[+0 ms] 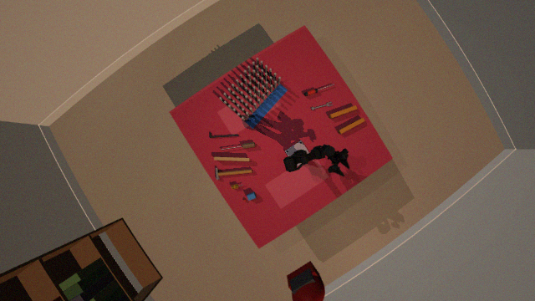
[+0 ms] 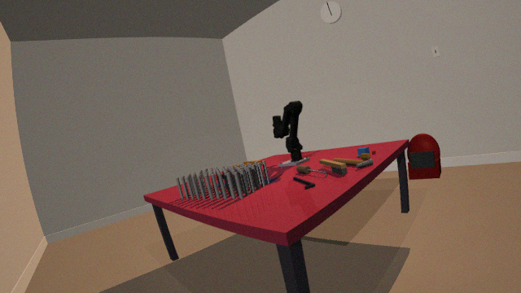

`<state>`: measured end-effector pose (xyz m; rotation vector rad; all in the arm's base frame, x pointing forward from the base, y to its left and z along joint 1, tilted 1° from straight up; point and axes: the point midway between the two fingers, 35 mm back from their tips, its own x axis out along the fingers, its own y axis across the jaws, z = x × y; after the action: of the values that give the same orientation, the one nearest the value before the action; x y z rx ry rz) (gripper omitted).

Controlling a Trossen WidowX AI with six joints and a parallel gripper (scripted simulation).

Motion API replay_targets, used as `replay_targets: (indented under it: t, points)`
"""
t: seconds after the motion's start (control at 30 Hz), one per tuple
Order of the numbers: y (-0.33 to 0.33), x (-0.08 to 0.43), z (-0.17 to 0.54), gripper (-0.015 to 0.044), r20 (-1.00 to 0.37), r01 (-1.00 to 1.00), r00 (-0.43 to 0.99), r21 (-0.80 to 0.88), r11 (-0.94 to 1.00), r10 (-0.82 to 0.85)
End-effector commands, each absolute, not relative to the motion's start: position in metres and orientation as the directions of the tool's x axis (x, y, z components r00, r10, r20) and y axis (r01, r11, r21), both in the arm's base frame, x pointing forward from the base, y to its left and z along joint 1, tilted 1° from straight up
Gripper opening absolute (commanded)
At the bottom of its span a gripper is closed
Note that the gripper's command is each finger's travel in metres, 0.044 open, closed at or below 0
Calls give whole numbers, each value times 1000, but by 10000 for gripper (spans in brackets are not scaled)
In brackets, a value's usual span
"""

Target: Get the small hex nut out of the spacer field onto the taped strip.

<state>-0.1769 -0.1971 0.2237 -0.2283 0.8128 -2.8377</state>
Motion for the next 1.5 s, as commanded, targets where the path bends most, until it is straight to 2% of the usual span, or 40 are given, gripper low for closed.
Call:
replay_targets:
  t: [0.0, 0.13, 0.3, 0.53, 0.73, 0.93, 1.13, 1.3, 1.47]
  points:
    - [-199, -176, 224, 426, 98, 139, -969, -536, -833, -225]
    - [-239, -147, 225, 440, 99, 319, -897, -529, -787, -430]
    - [-289, -89, 224, 440, 83, 570, -711, -514, -641, -698]
    - [-331, 14, 217, 440, 29, 825, -329, -477, -302, -944]
    - [-332, 114, 207, 440, -39, 905, 55, -420, 66, -998]
    - [-301, 211, 195, 440, -120, 834, 426, -333, 441, -897]
    - [-240, 295, 182, 440, -204, 623, 725, -213, 753, -657]
    - [-170, 347, 171, 440, -269, 371, 885, -88, 925, -381]
    - [-89, 380, 162, 440, -326, 89, 943, 55, 995, -66]
